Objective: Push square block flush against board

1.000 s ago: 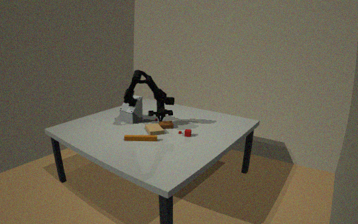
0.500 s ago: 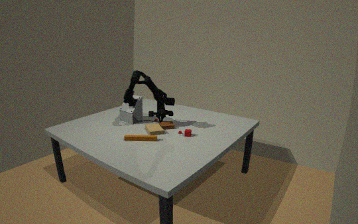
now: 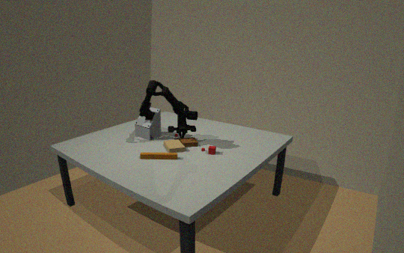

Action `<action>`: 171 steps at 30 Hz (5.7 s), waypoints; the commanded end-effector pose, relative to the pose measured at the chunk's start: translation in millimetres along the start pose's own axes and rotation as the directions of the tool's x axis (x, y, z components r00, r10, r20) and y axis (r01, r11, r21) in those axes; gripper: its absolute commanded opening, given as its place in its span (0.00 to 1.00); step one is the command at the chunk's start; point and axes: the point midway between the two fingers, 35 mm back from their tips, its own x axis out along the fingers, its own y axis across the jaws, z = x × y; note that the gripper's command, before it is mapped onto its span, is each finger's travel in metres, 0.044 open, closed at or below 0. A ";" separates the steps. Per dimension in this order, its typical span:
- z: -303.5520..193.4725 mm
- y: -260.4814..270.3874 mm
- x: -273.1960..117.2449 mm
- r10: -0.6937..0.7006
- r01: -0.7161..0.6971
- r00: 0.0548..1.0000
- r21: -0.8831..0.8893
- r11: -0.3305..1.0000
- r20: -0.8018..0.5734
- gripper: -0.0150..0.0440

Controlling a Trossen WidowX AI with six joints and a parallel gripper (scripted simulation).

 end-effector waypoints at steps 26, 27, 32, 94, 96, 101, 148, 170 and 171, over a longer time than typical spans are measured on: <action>10.1 6.4 -2.6 0.010 -0.010 1.000 0.009 1.000 0.009 0.25; 8.4 6.5 -2.6 0.010 -0.010 1.000 0.009 1.000 0.009 0.25; 0.2 6.4 -2.4 0.010 -0.010 1.000 0.009 1.000 0.009 0.25; 156.1 56.9 -32.3 0.008 -0.005 1.000 -0.135 0.991 0.018 0.25; 156.3 56.2 -7.9 0.006 -0.003 1.000 -0.135 0.991 0.019 0.25; 156.3 56.0 -4.9 0.006 -0.003 1.000 -0.135 0.991 0.019 0.25; 161.4 59.4 -5.2 0.006 -0.003 1.000 -0.135 0.991 0.019 0.25; 177.3 60.5 -60.8 0.008 -0.005 1.000 -0.134 0.991 0.019 0.25; 177.3 60.5 -60.8 0.008 -0.005 1.000 -0.134 0.991 0.019 0.25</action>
